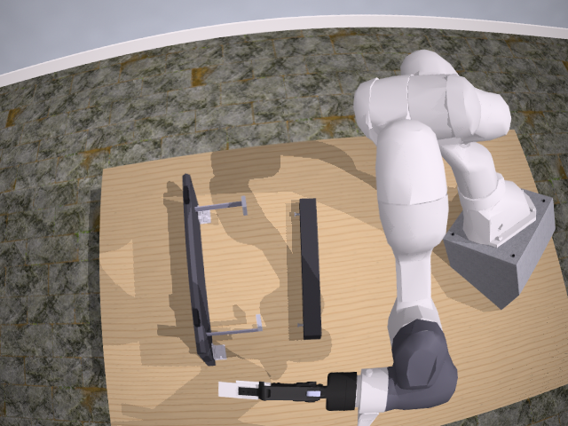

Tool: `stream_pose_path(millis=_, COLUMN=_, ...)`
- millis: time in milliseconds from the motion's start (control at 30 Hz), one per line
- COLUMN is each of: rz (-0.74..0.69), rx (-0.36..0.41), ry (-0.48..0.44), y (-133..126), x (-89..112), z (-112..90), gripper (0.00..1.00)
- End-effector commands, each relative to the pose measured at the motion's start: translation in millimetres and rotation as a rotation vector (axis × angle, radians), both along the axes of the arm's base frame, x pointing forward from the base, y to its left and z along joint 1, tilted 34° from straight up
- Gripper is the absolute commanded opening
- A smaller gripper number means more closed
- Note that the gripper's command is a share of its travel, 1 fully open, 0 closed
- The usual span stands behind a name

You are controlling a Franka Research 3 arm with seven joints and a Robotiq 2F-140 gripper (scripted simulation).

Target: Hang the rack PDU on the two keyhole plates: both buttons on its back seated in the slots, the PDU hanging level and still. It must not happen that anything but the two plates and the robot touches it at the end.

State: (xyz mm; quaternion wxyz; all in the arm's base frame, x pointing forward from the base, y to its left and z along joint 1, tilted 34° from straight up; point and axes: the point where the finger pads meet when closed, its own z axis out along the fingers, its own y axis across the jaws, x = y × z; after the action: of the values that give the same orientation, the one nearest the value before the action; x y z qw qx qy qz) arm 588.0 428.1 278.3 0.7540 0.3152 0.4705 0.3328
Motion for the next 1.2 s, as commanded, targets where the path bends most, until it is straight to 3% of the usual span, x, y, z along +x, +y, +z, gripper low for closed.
stream_pose_path(millis=0, rz=0.000, rx=0.000, ry=0.000, y=0, x=0, z=0, gripper=1.00)
stream_pose_path(millis=667, rz=-0.021, rx=0.001, ry=0.008, y=-7, x=1, z=4, gripper=1.00)
stream_pose_path(millis=800, rz=-0.133, rx=0.010, ry=0.058, y=-49, x=6, z=27, gripper=1.00)
stream_pose_path(millis=933, rz=-0.338, rx=0.045, ry=0.190, y=-128, x=2, z=56, gripper=1.00)
stream_pose_path(millis=1000, rz=-0.338, rx=0.045, ry=0.190, y=-134, x=2, z=58, gripper=1.00)
stream_pose_path(millis=1033, rz=-0.395, rx=0.061, ry=0.239, y=-159, x=-3, z=65, gripper=1.00)
stream_pose_path(millis=1100, rz=-0.395, rx=0.061, ry=0.239, y=-159, x=-3, z=65, gripper=1.00)
stream_pose_path(millis=1133, rz=-0.451, rx=0.080, ry=0.295, y=-185, x=-10, z=70, gripper=1.00)
stream_pose_path(millis=1167, rz=-0.451, rx=0.080, ry=0.295, y=-185, x=-10, z=70, gripper=1.00)
